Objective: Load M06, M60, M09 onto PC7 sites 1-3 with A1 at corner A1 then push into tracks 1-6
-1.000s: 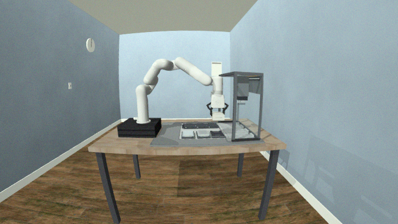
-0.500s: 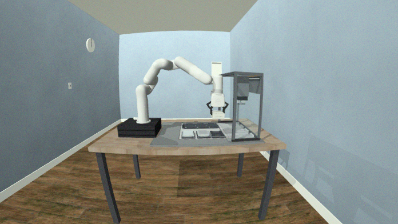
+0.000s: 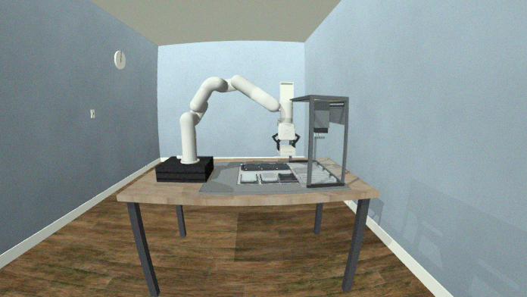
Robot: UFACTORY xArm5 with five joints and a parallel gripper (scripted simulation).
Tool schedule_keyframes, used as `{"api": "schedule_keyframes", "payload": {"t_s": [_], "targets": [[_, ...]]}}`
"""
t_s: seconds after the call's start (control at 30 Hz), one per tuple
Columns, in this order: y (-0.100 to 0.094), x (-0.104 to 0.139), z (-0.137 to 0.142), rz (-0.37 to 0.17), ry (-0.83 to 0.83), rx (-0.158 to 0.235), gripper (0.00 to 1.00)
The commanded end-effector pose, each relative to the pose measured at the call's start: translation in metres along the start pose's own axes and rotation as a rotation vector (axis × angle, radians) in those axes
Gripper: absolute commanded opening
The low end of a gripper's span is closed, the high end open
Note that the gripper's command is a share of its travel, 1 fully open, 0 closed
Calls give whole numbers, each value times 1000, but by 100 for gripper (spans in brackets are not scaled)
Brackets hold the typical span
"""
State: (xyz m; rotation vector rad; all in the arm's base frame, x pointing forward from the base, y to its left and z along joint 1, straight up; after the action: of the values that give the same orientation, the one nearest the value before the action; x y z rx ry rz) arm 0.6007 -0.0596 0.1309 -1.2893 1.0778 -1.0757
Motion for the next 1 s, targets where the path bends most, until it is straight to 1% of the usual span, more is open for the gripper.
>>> {"api": "schedule_keyframes", "payload": {"t_s": [0.0, 0.43, 0.5, 0.97], "targets": [[-2, -15, 4, 4, 2, 7, 0], [-2, -79, 15, 5, 2, 8, 0], [-2, -79, 15, 5, 2, 8, 0], [-3, -148, 27, 5, 2, 8, 0]]}}
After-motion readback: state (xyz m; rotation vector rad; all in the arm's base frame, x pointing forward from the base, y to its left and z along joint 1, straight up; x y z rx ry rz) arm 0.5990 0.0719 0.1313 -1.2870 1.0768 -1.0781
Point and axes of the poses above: the point where the finger pads meet when closed, its own y axis out along the fingers, its own z axis across the jaws, x = y × z, the point moved 4 cm from there along -y, back along the fingers, and after that the axes turned 8 degrees about -y, right-handed, at the moved point
